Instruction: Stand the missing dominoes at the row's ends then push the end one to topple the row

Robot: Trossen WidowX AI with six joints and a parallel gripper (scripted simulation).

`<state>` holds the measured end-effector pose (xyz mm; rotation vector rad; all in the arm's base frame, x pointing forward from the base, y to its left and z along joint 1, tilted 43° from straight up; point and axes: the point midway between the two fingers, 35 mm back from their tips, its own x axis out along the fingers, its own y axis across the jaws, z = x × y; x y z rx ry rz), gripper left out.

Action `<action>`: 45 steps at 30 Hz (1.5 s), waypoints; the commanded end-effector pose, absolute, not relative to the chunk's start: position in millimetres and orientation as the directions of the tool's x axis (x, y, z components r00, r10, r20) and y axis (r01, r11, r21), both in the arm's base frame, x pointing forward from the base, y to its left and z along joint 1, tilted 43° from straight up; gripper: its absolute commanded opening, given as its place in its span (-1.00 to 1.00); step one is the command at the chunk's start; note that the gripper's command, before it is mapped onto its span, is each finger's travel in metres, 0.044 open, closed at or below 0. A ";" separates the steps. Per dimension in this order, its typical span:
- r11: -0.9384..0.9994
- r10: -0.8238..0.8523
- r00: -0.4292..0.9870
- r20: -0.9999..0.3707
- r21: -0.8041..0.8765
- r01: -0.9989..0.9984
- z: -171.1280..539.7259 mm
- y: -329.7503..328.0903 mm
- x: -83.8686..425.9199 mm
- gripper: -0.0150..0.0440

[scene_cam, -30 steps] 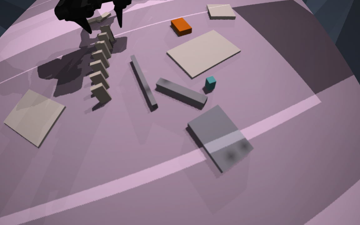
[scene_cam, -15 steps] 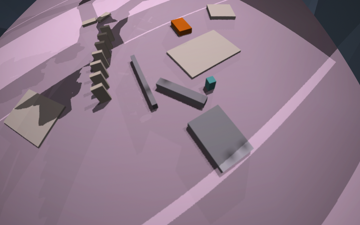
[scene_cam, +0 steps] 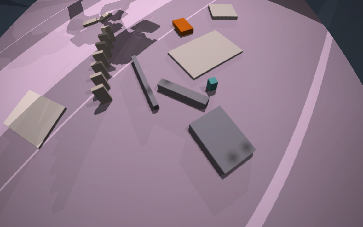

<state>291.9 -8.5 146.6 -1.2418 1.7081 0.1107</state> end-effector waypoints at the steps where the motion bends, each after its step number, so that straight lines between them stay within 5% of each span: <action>1: -0.061 -0.680 0.009 -0.734 0.044 -0.997 140.6 -39.6 241.5 1.00; 20: -0.613 -0.684 0.007 -0.730 0.570 -0.547 117.8 -67.0 184.7 1.00; 45: -0.630 -0.680 0.007 -0.733 0.580 -0.516 100.1 -83.8 184.6 1.00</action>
